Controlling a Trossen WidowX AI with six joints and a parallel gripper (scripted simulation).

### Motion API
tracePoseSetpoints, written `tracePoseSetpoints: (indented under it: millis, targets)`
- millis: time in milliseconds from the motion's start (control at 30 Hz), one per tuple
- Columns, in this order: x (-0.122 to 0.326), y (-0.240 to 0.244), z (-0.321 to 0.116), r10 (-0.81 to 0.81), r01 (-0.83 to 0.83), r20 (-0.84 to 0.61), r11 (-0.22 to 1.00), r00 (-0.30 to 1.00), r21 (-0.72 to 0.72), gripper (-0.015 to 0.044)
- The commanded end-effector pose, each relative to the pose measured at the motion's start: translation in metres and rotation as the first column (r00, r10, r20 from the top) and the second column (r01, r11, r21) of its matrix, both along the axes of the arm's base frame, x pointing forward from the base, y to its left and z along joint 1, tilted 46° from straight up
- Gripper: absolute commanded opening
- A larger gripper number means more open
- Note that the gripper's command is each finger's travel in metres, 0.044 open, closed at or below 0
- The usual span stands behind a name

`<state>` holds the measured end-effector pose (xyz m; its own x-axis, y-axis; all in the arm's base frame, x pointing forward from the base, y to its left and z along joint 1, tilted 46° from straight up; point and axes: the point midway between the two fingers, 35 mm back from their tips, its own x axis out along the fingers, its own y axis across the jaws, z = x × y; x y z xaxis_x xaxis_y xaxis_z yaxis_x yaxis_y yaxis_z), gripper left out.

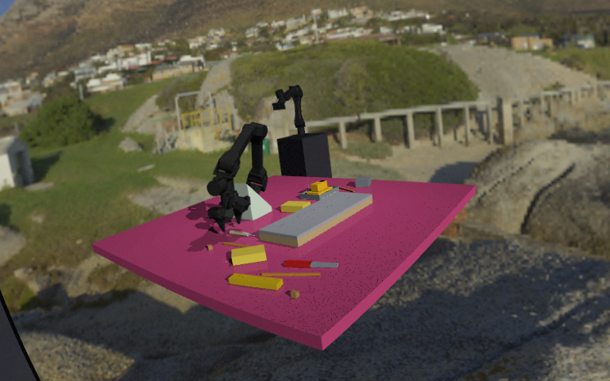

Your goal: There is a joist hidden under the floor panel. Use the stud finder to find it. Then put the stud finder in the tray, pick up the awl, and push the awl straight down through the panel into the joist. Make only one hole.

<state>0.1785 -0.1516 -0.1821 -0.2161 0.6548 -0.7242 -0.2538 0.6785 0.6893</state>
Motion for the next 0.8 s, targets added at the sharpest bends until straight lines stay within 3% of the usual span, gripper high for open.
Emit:
tracePoseSetpoints:
  millis: [0,600,767]
  targets:
    - [-0.003,0.009,-0.006,-0.004,0.004,-0.01,1.0,1.0,0.012,0.044]
    - [-0.007,0.022,-0.017,-0.004,0.004,-0.01,1.0,1.0,0.013,0.044]
    - [-0.007,0.022,-0.017,-0.004,0.004,-0.01,1.0,1.0,0.013,0.0309]
